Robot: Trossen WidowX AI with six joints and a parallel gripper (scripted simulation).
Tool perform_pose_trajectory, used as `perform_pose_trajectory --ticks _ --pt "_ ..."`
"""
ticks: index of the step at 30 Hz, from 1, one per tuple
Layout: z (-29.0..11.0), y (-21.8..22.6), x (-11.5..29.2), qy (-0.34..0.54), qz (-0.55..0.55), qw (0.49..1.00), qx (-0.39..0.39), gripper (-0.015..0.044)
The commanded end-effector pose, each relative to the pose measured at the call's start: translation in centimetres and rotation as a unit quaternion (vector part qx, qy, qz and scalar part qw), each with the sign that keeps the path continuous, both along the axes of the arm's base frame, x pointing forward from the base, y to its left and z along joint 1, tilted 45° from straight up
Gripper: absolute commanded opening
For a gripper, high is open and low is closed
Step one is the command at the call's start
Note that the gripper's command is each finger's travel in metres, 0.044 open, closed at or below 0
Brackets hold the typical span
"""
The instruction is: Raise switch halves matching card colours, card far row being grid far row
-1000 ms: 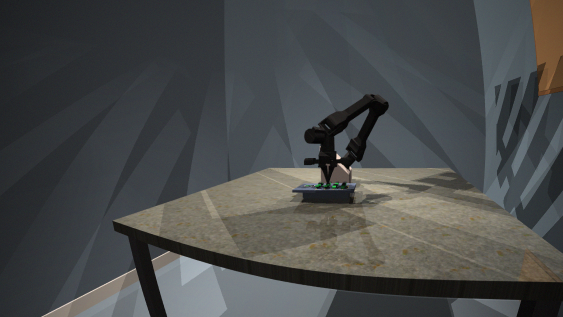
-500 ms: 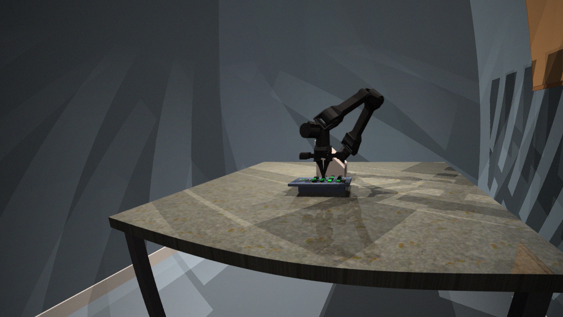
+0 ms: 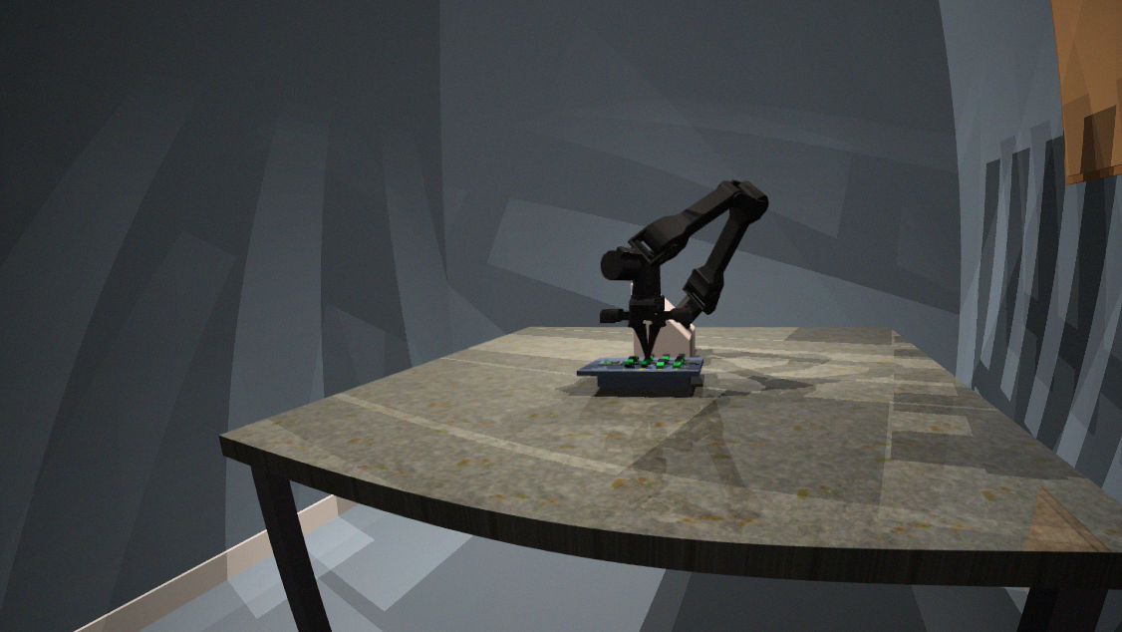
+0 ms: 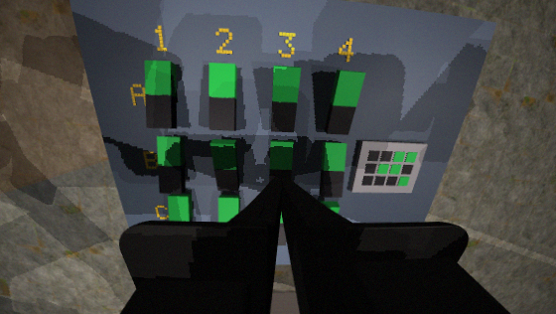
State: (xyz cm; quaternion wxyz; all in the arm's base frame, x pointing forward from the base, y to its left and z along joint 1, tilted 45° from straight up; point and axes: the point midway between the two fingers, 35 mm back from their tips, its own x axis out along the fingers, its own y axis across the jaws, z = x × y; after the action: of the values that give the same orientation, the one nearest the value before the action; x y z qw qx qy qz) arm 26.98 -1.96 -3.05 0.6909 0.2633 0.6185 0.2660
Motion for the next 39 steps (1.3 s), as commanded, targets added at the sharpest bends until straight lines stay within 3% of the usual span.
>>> perform_pose_trajectory --ticks 1,12,18,39 --pt "-0.1 0.1 0.0 0.002 -0.003 1.000 0.003 0.0000" --pt "0.1 -0.1 0.0 0.000 0.000 1.000 0.000 0.0000" --pt "4.5 -4.4 -0.4 0.011 0.006 1.000 0.002 0.0000" --pt "6.2 -3.7 0.5 0.011 0.006 1.000 0.002 0.0000"
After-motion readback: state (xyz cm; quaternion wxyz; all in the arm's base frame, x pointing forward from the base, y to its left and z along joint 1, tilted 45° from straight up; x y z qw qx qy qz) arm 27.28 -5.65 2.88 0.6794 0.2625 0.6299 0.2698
